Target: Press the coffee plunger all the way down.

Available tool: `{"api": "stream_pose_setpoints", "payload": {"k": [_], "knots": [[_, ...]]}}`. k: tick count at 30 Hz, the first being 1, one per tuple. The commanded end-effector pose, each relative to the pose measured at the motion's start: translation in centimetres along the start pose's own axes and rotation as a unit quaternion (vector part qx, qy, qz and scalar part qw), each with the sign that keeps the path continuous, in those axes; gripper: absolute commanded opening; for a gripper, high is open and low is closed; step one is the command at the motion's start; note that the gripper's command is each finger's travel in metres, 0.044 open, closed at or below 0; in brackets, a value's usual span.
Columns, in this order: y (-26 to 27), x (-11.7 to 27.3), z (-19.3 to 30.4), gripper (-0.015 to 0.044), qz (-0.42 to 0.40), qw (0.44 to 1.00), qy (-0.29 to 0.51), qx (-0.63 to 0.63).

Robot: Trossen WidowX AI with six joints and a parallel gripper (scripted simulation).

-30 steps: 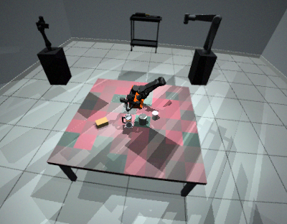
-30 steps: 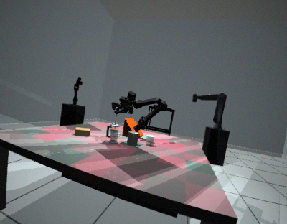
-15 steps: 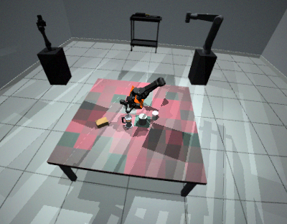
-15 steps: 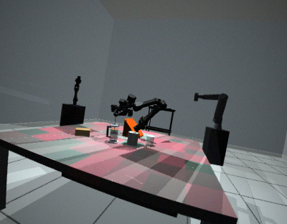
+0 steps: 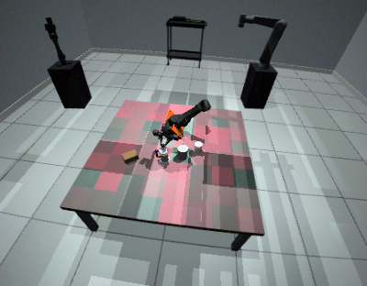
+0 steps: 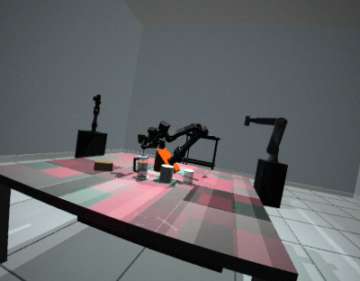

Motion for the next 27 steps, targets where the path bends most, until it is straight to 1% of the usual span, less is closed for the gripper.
{"api": "stream_pose_setpoints", "payload": {"k": [1, 27], "knots": [[-0.48, -0.93, 2.71, 0.0115, 0.001, 0.999, 0.042, -0.024], [-0.73, -1.12, 2.36, 0.0115, 0.001, 0.999, 0.042, -0.024]]}}
Point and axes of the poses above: the point midway between the two fingers, 35 mm back from their tips, its own x axis back along the fingers, its own y axis across the jaws, z = x × y, the point moved 1 cm from there along x, back along the fingers, and after that the axes turned 13 degrees about -x, right-handed, at the moved point
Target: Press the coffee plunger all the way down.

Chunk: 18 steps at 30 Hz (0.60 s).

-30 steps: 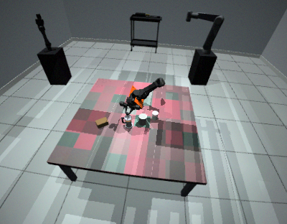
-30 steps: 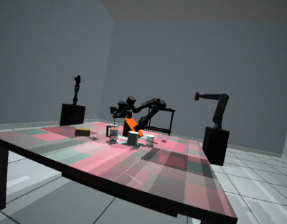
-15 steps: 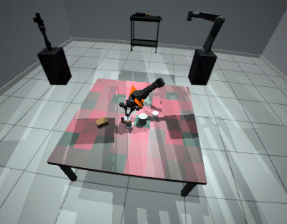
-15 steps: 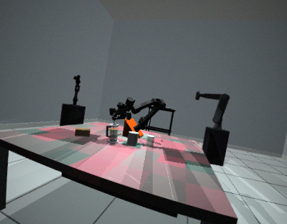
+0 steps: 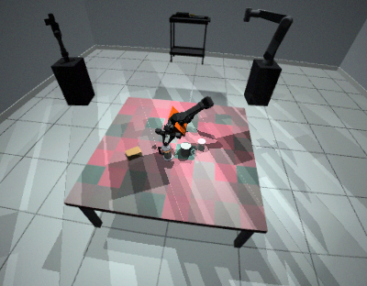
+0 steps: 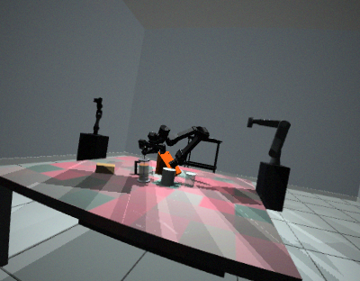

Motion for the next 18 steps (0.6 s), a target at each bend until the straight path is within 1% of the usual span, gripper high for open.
{"api": "stream_pose_setpoints", "payload": {"k": [1, 18], "knots": [[-0.23, -0.48, 1.08, 0.0115, -0.001, 1.0, 0.02, -0.011], [-0.38, -0.47, 0.99, 0.0115, -0.001, 1.0, 0.02, -0.011]]}}
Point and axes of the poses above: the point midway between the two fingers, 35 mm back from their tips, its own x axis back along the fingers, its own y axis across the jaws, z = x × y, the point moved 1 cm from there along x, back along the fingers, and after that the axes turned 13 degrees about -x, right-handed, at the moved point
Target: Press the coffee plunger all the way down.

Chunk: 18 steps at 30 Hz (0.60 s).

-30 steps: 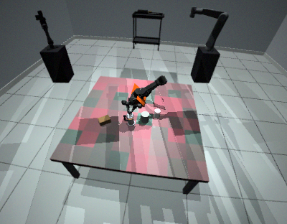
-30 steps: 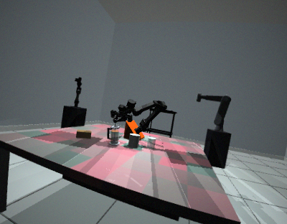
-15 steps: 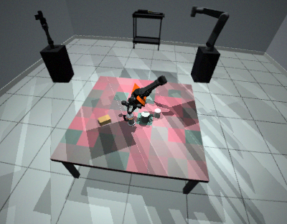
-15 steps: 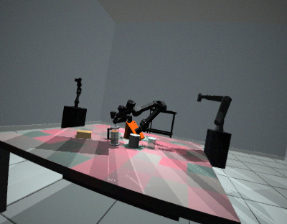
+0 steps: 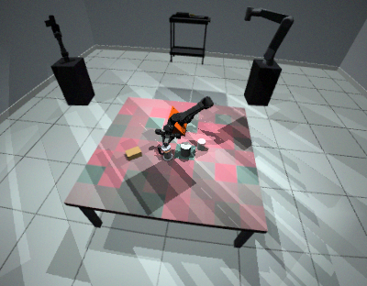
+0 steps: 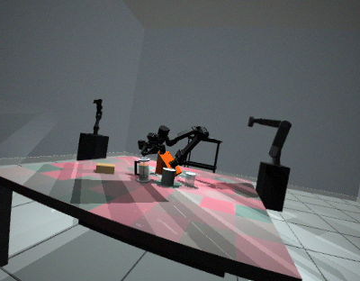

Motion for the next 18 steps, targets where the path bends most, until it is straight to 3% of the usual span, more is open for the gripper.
{"api": "stream_pose_setpoints", "payload": {"k": [1, 18], "knots": [[-0.15, -0.32, 0.64, 0.0115, -0.001, 1.0, 0.013, -0.006], [-0.22, -0.36, 0.55, 0.0115, -0.001, 1.0, 0.013, -0.006]]}}
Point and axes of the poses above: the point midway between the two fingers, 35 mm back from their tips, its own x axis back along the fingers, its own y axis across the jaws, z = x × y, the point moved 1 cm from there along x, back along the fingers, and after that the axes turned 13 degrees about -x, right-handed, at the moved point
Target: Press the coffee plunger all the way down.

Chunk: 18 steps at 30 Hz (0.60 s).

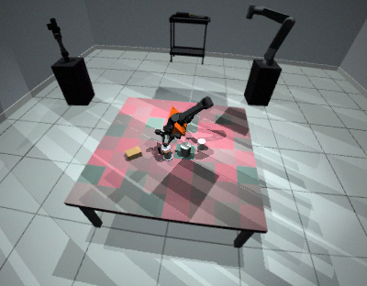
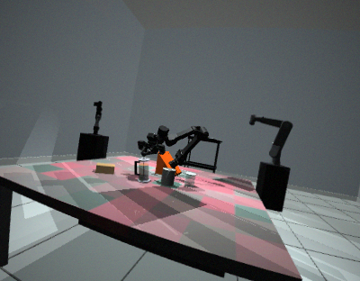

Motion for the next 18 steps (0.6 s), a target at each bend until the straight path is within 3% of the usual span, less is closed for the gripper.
{"api": "stream_pose_setpoints", "payload": {"k": [1, 18], "knots": [[-0.11, -0.24, 0.46, 0.0115, 0.0, 1.0, 0.009, -0.003], [-0.04, -0.04, 0.03, 0.0115, 0.0, 1.0, 0.001, -0.001]]}}
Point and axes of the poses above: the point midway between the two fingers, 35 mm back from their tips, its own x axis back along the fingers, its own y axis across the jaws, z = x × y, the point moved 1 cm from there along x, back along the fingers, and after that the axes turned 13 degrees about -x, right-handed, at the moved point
